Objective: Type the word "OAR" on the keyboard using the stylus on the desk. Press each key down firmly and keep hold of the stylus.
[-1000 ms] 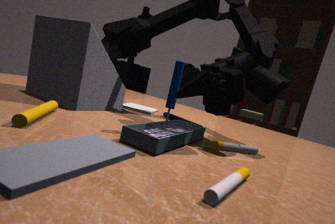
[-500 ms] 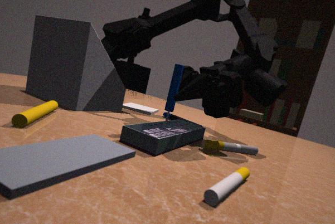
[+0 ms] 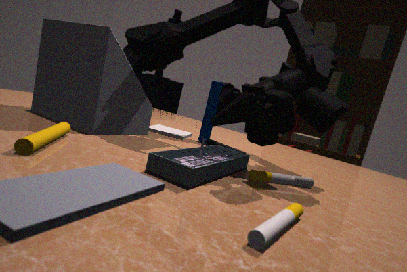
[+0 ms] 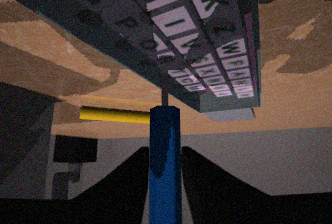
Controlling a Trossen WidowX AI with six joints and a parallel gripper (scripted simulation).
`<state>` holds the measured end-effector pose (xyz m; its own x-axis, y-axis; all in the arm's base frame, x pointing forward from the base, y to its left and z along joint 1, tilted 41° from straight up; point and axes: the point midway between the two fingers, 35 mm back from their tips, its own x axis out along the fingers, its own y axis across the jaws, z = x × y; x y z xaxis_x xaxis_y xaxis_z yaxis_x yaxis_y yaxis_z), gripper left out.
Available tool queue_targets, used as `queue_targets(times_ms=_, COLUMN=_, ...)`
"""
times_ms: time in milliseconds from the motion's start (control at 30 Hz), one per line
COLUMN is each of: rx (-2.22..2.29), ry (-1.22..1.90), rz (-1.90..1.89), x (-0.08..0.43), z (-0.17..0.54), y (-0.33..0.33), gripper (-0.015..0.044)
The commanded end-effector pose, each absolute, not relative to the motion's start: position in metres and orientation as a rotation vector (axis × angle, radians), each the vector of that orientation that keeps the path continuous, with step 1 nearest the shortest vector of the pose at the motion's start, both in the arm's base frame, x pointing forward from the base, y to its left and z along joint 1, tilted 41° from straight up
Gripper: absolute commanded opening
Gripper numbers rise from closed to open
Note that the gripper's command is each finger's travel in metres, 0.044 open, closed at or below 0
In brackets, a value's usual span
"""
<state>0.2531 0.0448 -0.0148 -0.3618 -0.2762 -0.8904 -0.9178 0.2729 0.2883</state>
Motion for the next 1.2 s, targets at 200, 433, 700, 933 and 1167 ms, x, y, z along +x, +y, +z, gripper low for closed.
queue_targets(times_ms=200, rx=-1.078, ry=1.806, rz=1.099, x=0.252, z=-0.019, y=0.048, gripper=0.0081)
queue_targets(times_ms=433, rx=-1.078, ry=1.806, rz=1.099, x=0.252, z=-0.021, y=0.05, gripper=0.0081)
queue_targets(times_ms=700, rx=-1.078, ry=1.806, rz=1.099, x=0.252, z=-0.02, y=0.05, gripper=0.0081)
queue_targets(times_ms=933, rx=-1.078, ry=1.805, rz=1.099, x=0.253, z=-0.012, y=0.043, gripper=0.0081)
queue_targets(times_ms=1167, rx=-1.079, ry=1.806, rz=1.098, x=0.254, z=0.008, y=0.025, gripper=0.0081)
